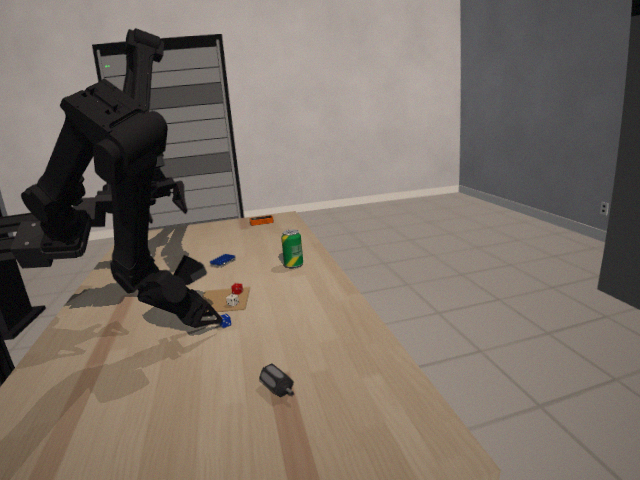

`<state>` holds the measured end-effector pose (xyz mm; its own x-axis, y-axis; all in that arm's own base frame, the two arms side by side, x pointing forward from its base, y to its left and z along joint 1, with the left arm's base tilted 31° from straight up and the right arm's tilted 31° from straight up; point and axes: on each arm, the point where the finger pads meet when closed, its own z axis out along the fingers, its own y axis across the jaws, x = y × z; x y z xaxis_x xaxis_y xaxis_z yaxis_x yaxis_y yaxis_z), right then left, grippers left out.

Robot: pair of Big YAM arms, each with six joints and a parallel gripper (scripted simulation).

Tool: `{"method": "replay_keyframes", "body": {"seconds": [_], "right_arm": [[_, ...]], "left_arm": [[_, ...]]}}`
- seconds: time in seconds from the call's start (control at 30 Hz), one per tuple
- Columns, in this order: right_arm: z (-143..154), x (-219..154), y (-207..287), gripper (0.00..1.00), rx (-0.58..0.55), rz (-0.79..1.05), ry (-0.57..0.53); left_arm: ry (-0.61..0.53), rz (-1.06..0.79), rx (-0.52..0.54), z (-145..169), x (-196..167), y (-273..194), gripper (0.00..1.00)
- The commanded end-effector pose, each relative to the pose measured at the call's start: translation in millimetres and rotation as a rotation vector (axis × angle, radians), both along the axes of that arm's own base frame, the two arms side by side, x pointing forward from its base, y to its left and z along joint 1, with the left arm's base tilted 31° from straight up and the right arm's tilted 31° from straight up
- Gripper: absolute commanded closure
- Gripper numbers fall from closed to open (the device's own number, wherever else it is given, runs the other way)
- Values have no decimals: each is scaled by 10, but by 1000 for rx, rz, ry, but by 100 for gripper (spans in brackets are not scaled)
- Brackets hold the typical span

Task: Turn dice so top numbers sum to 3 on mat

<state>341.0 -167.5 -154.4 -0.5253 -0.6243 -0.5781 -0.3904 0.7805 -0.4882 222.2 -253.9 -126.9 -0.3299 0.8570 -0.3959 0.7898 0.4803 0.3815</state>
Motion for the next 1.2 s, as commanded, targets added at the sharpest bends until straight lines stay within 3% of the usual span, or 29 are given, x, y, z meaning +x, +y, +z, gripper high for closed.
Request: {"method": "replay_keyframes", "body": {"seconds": [0.0,0.37,0.73,0.87,0.9,1.17], "right_arm": [[-149,166,9,51,-14,20,-11],[-227,248,-28,58,-14,11,-10],[-232,198,6,82,-6,12,1],[-182,234,-19,86,-14,11,-10],[-182,236,-20,81,-14,11,-10],[207,171,271,81,-4,17,-3]], "left_arm": [[-29,-5,-59,83,40,-226,0],[-29,-10,-57,82,39,-227,0],[-29,-10,-57,82,39,-227,0],[-29,-10,-57,82,39,-227,0],[-29,-10,-57,82,39,-227,0],[-29,-10,-57,82,39,-227,0]]}}
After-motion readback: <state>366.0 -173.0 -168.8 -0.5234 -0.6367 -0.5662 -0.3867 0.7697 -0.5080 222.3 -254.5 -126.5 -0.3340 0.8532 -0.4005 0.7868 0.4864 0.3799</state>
